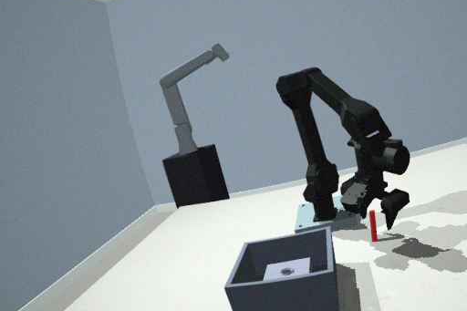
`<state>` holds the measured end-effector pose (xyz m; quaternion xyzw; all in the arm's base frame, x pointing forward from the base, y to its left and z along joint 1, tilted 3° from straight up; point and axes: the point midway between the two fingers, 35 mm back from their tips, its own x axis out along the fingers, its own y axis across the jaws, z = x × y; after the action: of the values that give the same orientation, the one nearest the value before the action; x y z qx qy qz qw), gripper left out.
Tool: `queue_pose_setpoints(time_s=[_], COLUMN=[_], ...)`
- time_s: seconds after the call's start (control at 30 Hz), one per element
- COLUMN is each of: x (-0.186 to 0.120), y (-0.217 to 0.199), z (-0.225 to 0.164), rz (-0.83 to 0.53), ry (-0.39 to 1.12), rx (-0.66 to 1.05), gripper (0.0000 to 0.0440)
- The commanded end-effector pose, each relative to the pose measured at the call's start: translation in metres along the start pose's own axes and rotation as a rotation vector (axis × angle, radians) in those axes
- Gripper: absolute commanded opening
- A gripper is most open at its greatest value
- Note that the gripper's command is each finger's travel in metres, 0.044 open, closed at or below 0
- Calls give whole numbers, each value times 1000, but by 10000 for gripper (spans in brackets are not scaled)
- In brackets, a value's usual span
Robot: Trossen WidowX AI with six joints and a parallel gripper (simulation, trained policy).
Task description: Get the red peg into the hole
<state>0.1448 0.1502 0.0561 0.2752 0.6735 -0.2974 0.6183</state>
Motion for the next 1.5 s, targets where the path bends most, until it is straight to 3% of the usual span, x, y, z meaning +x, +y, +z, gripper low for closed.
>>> queue_pose_setpoints(time_s=[0.0, 0.27, 0.6, 1.1, 1.47], x=[13, 34, 38, -29, -78], y=[1, -3, -8, 0, 6], z=[3, 9, 13, 34, 58], rz=[1, -32, -98, -24, 50], ry=[-34, -67, -93, -224, -301], rx=[-17, -55, -57, -95, -9], gripper=[429, 238, 4, 0, 0])
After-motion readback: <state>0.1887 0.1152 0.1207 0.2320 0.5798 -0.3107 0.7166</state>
